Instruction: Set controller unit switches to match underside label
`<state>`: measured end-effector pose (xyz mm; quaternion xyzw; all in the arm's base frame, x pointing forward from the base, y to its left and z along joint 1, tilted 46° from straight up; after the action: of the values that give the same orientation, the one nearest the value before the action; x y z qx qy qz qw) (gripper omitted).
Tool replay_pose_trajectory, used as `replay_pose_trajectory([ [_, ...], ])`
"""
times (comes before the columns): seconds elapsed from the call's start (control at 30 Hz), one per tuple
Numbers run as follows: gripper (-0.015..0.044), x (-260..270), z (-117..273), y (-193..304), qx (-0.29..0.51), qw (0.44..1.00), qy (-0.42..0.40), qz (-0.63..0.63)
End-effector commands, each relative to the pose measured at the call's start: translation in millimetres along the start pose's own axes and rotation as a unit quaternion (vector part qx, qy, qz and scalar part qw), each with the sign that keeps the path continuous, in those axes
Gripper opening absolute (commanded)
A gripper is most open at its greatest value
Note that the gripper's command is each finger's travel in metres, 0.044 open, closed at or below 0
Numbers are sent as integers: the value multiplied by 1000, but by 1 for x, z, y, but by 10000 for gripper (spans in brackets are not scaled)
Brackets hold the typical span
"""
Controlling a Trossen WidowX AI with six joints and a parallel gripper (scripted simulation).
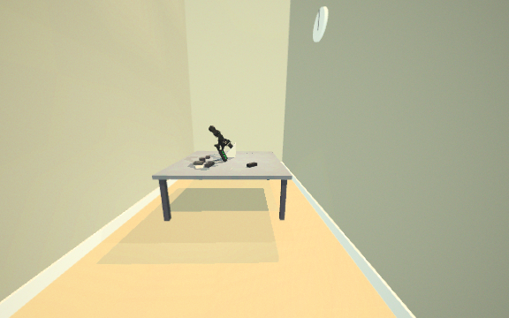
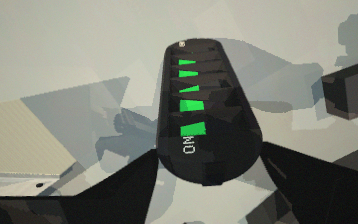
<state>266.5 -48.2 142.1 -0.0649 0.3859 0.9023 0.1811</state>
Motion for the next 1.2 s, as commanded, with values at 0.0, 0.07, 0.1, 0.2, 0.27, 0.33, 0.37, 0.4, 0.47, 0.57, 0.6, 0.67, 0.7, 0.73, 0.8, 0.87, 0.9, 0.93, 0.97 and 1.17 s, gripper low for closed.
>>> replay_pose_trajectory([
  [0.0,337,1,-1,4,2,1000,1,2],
  [0.07,337,1,-1,5,2,1000,1,2],
  [0.1,337,2,-2,6,2,1000,1,3],
  [0.2,337,2,-2,8,2,1000,1,3],
  [0.27,337,2,-3,10,2,1000,1,3],
  [0.33,337,2,-3,11,2,1000,1,3],
  [0.37,337,3,-4,12,2,1000,1,3],
  [0.4,337,3,-4,12,2,1000,1,3],
  [0.47,337,3,-5,14,2,1000,1,3],
  [0.57,337,3,-5,16,2,1000,1,3],
  [0.6,337,3,-6,17,2,1000,1,3],
  [0.67,337,4,-6,18,2,1000,1,3],
  [0.7,337,4,-7,19,2,1000,1,3],
  [0.73,337,4,-7,20,3,1000,1,3],
  [0.8,337,4,-8,21,3,1000,1,3],
  [0.87,337,4,-8,23,3,1000,1,3],
  [0.9,337,5,-9,23,3,1000,1,3],
  [0.93,337,5,-9,24,3,1000,1,3],
  [0.97,337,5,-9,25,3,1000,1,3],
  [1.17,337,5,-11,29,3,1000,1,3],
])
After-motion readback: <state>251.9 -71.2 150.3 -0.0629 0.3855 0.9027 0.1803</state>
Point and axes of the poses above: the point midway between the two fingers, 35 mm back from their tips, its own z axis back along the fingers, its own x axis across the jaws, y = z × x, the point moved 5 cm from there along z, back along the fingers, and after that the axes turned 10 degrees about z, right-handed, at the moved point
